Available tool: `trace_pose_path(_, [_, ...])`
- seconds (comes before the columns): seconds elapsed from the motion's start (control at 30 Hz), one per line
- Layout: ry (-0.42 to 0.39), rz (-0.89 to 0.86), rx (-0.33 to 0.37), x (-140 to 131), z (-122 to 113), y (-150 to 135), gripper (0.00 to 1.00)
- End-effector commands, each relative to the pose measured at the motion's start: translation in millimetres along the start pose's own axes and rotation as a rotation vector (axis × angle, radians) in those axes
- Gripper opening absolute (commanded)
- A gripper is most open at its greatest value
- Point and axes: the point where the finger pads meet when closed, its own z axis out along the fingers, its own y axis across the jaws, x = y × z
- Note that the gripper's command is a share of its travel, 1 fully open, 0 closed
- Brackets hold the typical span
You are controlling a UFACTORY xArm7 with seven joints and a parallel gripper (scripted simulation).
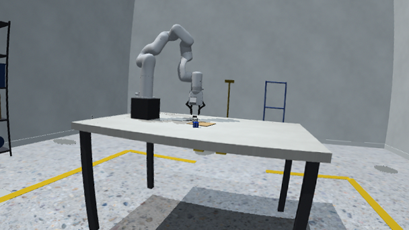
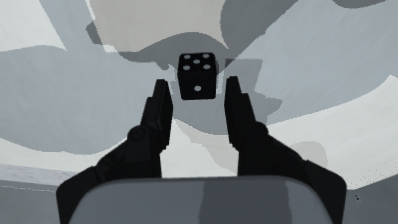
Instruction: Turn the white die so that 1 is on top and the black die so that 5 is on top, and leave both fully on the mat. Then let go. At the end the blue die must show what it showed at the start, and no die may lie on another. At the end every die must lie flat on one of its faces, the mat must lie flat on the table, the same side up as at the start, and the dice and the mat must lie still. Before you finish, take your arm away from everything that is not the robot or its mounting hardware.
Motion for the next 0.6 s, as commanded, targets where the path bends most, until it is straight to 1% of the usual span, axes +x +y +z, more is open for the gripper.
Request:
trace_pose_path(0.0, [-0.001, 0.000, 0.003, -0.2, -0.7, -1.2, 0.47])
trace_pose_path(0.57, [-0.001, 0.000, 0.003, -0.2, 2.1, -1.3, 0.47])
